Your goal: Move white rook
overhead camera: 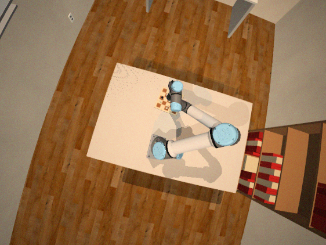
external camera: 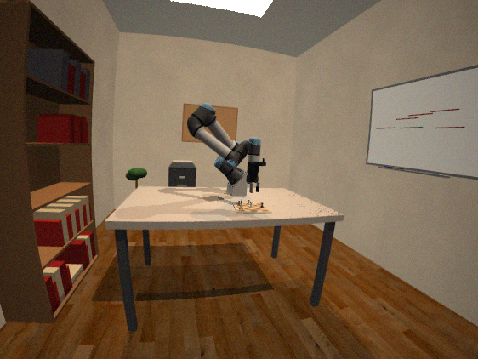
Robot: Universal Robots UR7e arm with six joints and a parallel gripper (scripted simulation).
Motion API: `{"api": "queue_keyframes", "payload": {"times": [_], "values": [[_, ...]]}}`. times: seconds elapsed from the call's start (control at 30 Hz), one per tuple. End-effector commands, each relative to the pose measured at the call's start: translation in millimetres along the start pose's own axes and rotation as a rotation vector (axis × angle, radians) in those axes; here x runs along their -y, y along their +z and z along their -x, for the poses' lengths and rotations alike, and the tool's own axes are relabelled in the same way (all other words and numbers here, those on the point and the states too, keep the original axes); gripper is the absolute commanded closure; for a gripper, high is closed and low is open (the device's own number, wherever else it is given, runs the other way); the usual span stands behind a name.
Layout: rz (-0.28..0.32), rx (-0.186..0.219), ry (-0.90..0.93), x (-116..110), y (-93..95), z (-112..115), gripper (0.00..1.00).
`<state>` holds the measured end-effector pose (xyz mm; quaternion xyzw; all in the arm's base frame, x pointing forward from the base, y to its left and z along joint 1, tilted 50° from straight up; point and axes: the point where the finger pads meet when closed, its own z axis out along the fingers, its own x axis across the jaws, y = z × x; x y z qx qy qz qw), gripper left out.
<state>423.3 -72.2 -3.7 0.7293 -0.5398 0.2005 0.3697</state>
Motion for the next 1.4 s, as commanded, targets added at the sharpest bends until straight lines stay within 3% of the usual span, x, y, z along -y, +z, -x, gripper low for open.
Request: {"api": "queue_keyframes", "payload": {"times": [0.0, 0.33, 0.63, 1.3, 1.33, 1.37], "values": [[-0.001, 0.000, 0.122, -1.8, 1.3, -2.2, 0.00], [-0.001, 0.000, 0.359, -6.9, 4.5, -6.2, 0.00], [-0.001, 0.000, 0.459, -9.5, 5.9, -7.8, 0.00], [-0.001, 0.000, 0.529, -11.4, 6.8, -8.8, 0.00], [-0.001, 0.000, 0.529, -11.4, 6.8, -8.8, 0.27], [-0.001, 0.000, 0.529, -11.4, 6.8, -8.8, 0.27]]}}
